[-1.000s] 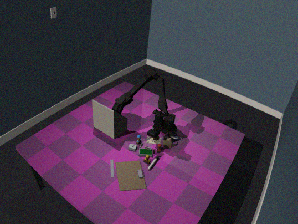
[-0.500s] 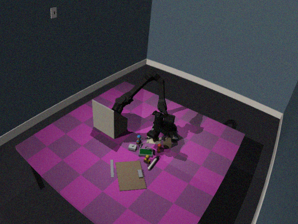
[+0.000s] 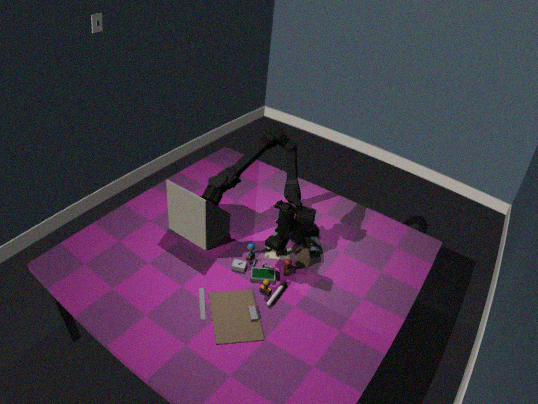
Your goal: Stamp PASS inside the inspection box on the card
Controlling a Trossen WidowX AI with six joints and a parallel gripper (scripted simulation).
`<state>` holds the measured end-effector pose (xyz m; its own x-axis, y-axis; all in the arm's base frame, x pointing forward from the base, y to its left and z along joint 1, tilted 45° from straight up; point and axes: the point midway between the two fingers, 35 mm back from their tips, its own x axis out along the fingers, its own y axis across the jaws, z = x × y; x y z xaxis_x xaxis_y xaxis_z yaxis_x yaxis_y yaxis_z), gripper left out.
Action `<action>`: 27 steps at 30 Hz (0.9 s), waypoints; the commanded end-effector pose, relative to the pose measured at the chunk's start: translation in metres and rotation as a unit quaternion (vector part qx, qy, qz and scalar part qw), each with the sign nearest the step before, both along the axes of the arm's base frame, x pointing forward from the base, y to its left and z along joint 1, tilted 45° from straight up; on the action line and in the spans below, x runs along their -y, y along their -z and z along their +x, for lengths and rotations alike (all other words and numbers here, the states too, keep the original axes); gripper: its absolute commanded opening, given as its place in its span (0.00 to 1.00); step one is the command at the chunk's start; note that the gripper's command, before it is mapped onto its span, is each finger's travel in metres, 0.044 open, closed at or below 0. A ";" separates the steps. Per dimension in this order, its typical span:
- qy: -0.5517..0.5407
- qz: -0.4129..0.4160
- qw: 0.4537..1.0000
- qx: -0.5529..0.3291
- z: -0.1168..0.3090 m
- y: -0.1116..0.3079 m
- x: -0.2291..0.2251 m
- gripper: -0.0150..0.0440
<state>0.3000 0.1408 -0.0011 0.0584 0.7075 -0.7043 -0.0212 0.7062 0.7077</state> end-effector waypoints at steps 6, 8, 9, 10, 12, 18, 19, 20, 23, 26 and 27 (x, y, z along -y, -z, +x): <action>0.002 -0.001 1.000 -0.001 0.000 0.002 -0.001 0.25; 0.002 -0.001 1.000 -0.001 0.000 0.002 -0.001 0.25; 0.002 -0.001 1.000 -0.001 0.000 0.002 -0.001 0.25; 0.002 -0.001 1.000 -0.001 0.000 0.002 -0.002 0.25; 0.002 -0.001 1.000 -0.001 0.000 0.002 -0.002 0.25; 0.002 -0.001 1.000 -0.001 0.000 0.002 -0.002 0.25; 0.002 -0.001 1.000 -0.001 0.000 0.002 -0.002 0.25; 0.002 -0.001 1.000 -0.001 0.000 0.002 -0.002 0.25; 0.002 -0.001 1.000 -0.001 0.000 0.002 -0.002 0.25; 0.002 -0.001 1.000 -0.001 0.000 0.003 -0.002 0.25; 0.002 -0.001 1.000 -0.001 0.000 0.003 -0.002 0.25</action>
